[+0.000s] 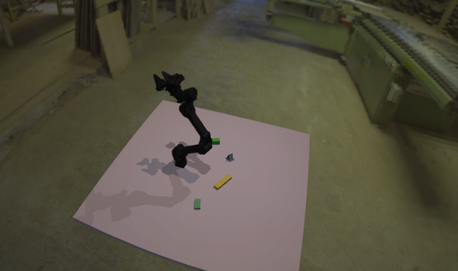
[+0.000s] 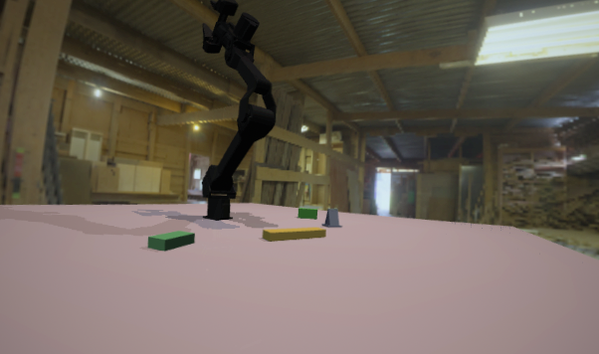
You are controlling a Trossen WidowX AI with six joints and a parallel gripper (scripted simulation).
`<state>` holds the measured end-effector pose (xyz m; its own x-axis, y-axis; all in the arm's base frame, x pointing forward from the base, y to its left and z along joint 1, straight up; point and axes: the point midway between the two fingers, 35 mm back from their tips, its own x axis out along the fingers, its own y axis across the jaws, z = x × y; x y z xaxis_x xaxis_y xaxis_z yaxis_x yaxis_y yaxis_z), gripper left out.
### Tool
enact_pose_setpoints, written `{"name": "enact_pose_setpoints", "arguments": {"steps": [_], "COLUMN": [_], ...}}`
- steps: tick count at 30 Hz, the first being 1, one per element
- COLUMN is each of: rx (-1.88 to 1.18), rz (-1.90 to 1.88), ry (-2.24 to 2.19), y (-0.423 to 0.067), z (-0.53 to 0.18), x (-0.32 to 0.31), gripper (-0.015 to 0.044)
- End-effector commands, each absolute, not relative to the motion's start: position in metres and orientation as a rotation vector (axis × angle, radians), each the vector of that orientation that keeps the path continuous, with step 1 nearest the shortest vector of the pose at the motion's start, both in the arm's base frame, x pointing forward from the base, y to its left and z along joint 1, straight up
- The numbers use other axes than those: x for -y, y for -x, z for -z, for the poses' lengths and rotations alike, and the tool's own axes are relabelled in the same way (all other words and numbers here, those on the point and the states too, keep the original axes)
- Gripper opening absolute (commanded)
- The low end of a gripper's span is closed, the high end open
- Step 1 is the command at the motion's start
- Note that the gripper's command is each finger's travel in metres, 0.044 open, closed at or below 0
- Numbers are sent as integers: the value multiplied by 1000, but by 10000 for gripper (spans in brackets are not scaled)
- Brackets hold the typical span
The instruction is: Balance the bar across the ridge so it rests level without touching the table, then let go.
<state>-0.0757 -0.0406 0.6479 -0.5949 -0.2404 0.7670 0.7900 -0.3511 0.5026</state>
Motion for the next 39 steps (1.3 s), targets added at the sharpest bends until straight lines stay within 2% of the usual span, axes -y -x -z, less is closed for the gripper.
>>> {"name": "enact_pose_setpoints", "arguments": {"steps": [1, 3, 4, 22, 39], "rx": [1198, 1194, 1191, 1111, 1004], "rz": [2001, 2036, 2063, 2557, 3036], "ry": [781, 796, 807, 982, 1075], "y": [76, 82, 86, 145, 166], "z": [-648, -646, -646, -622, -591], "x": [40, 37, 34, -34, -118], "gripper": [374, 321, 315, 315, 315]}}
